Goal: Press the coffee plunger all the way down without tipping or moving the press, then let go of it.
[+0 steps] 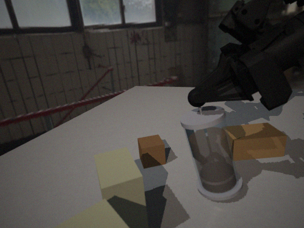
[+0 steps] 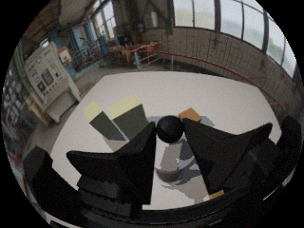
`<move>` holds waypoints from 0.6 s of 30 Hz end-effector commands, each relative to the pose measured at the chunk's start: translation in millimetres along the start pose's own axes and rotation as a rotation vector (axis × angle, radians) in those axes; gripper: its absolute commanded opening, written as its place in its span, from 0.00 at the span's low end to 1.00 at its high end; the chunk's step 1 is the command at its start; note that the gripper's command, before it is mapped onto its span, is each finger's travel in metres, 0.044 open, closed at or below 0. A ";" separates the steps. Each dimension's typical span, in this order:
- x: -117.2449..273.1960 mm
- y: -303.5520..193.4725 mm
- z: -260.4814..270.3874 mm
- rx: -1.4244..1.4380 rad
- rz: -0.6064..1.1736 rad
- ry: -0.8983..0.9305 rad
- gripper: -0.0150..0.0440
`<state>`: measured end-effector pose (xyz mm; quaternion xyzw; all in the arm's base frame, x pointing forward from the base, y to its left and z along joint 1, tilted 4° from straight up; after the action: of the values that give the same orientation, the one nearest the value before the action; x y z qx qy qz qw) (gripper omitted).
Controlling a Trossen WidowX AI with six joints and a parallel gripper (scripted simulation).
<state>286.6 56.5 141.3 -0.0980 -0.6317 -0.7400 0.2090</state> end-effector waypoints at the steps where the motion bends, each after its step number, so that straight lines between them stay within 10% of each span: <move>1: 0.0 -0.6 -0.1 0.000 0.003 -0.001 0.46; 13: 0.0 -0.6 -0.1 0.000 0.003 -0.001 1.00; 18: 3.1 3.0 0.4 0.000 0.004 -0.001 1.00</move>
<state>285.9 56.4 140.9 -0.1001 -0.6315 -0.7395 0.2106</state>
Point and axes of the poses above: the point midway between the two fingers, 35 mm back from their tips, its own x axis back along the fingers, its own z axis across the jaws, y = z × x, the point moved 3 cm from there along x, back along the fingers, and after that the axes turned 11 degrees about -x, right-handed, at the moved point
